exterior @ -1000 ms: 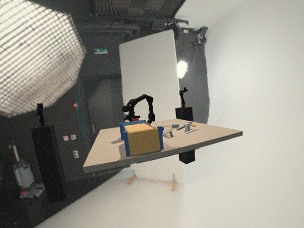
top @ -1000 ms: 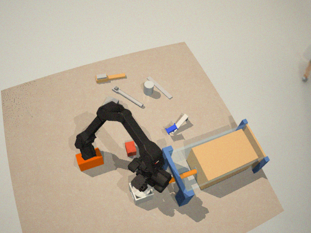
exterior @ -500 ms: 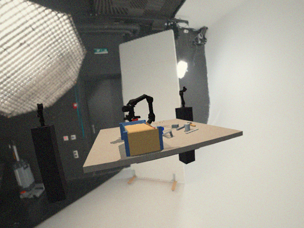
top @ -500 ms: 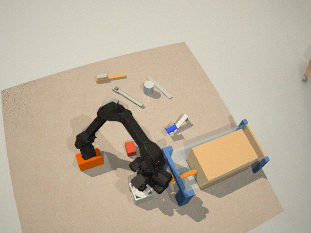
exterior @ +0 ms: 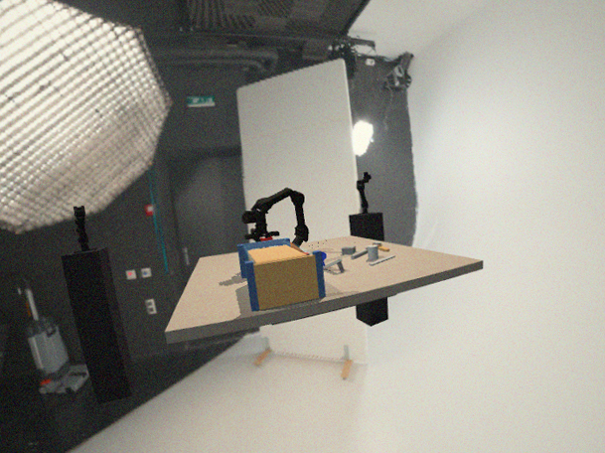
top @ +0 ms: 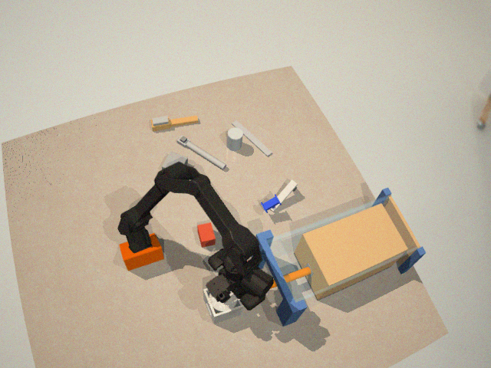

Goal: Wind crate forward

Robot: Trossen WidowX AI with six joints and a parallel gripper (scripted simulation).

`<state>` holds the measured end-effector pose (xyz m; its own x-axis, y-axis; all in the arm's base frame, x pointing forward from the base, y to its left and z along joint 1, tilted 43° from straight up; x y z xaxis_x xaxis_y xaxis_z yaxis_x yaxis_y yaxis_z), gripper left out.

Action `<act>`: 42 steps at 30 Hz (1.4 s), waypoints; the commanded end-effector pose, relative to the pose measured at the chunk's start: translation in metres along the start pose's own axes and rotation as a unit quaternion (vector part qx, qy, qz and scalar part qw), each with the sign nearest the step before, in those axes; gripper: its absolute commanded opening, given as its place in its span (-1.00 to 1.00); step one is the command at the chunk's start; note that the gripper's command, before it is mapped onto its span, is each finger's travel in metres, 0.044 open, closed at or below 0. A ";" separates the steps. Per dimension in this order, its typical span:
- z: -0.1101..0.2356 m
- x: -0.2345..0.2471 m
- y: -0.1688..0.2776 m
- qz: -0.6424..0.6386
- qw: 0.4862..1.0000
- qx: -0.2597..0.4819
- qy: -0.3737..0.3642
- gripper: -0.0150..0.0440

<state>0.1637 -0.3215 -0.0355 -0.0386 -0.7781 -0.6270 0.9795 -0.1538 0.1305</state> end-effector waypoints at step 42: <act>-0.010 0.000 -0.002 0.000 1.000 0.000 0.000 -0.49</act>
<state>0.1636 -0.3181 -0.0411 -0.0879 -0.7740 -0.6271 0.9759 -0.1932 0.1016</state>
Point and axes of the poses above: the point midway between the two fingers, 35 mm back from their tips, its own z axis back along the fingers, its own x axis across the jaws, y = z × x, the point moved 9 cm from there along z, back along the fingers, and after that the axes turned 10 degrees about -z, right-handed, at the moved point
